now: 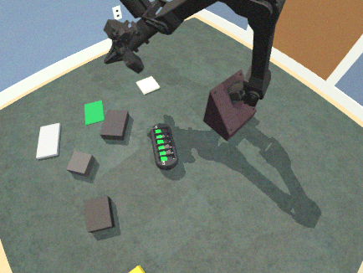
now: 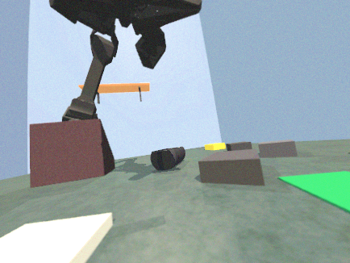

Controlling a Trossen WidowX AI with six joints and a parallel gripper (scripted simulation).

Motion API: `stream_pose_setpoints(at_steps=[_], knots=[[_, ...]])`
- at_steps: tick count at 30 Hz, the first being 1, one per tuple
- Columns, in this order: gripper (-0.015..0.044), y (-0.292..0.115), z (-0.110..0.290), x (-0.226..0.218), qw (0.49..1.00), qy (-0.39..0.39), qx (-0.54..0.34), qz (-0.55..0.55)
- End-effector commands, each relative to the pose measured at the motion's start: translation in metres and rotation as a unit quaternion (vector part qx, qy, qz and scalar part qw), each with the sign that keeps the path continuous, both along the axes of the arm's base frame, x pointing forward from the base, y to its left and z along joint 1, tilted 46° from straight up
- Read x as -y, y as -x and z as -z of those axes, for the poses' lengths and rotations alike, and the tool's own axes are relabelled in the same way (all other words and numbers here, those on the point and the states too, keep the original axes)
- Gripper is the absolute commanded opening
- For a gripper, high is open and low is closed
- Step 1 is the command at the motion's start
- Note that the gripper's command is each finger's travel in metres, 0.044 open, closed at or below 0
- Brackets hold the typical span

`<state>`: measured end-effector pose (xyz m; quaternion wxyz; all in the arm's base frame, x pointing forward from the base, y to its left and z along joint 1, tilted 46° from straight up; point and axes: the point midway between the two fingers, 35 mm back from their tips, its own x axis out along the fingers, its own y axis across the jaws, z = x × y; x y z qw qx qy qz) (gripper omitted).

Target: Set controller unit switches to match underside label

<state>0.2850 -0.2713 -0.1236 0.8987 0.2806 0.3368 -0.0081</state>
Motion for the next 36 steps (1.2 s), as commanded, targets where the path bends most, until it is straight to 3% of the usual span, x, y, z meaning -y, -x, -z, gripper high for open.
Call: stream_pose_setpoints(at_steps=[1, 7, 14, 20, 27, 36], knots=[[0.0, -0.046, 0.003, -0.056, 0.965, -0.221, -0.135, 0.039], [0.0, -0.069, -0.005, -0.107, 0.889, -0.355, -0.276, 0.09], [0.0, -0.083, -0.024, -0.171, 0.763, -0.436, -0.447, 0.168], [0.0, -0.085, -0.049, -0.225, 0.632, -0.444, -0.582, 0.254], [0.0, -0.079, -0.088, -0.284, 0.468, -0.389, -0.7, 0.374], [0.0, -0.078, -0.093, -0.291, 0.447, -0.377, -0.711, 0.39]])
